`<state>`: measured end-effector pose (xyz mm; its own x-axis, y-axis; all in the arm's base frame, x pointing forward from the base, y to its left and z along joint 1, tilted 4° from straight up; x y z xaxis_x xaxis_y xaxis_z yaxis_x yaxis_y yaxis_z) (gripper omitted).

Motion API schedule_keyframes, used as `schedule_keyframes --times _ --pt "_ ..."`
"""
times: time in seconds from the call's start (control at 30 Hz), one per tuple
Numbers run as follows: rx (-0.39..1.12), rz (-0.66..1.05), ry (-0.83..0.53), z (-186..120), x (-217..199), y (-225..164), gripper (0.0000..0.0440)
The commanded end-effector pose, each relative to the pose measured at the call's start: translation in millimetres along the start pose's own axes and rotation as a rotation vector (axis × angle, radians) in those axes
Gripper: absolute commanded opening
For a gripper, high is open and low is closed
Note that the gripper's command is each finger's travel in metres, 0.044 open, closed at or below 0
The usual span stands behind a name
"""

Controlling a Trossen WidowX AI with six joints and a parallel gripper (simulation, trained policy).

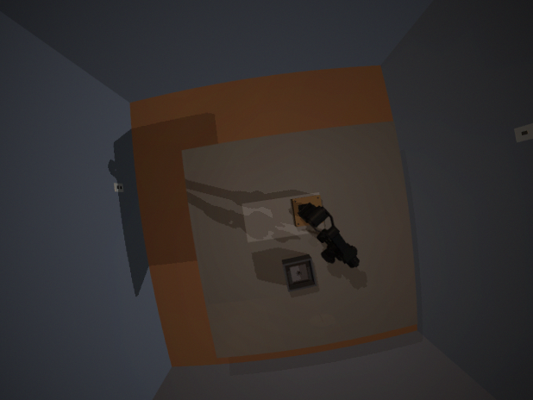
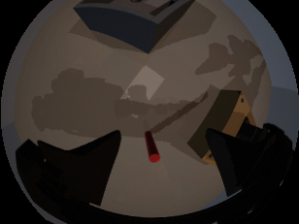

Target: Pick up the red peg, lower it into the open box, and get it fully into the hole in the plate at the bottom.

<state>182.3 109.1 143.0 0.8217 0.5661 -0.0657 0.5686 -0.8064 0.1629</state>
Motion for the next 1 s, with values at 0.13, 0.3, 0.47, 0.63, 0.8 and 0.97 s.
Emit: schedule_keyframes --times 0.13,0.3,0.47,0.63,0.8,0.97 --pt "0.031 0.041 0.029 39.9 6.9 -15.1 0.044" --pt "0.046 0.065 0.061 58.2 9.4 -22.7 0.0434" --pt "0.072 0.093 0.055 70.4 6.4 -28.2 0.035" --pt "0.111 0.108 0.035 74.7 3.4 -29.8 0.022" --pt "0.154 0.102 0.032 72.3 5.4 -28.8 0.0089" --pt "0.193 0.099 0.032 68.6 8.3 -25.1 0.0"
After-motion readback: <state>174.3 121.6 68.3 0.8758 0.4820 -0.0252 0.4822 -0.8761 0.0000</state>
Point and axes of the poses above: the point midway between the two fingers, 35 mm back from their tips, its own z axis out along the fingers, its own x axis across the jaws, y = z × x, the point moved 7 cm from there along -z, back along the fingers, and after that the axes turned 3 degrees about z, right-handed, at the moved point
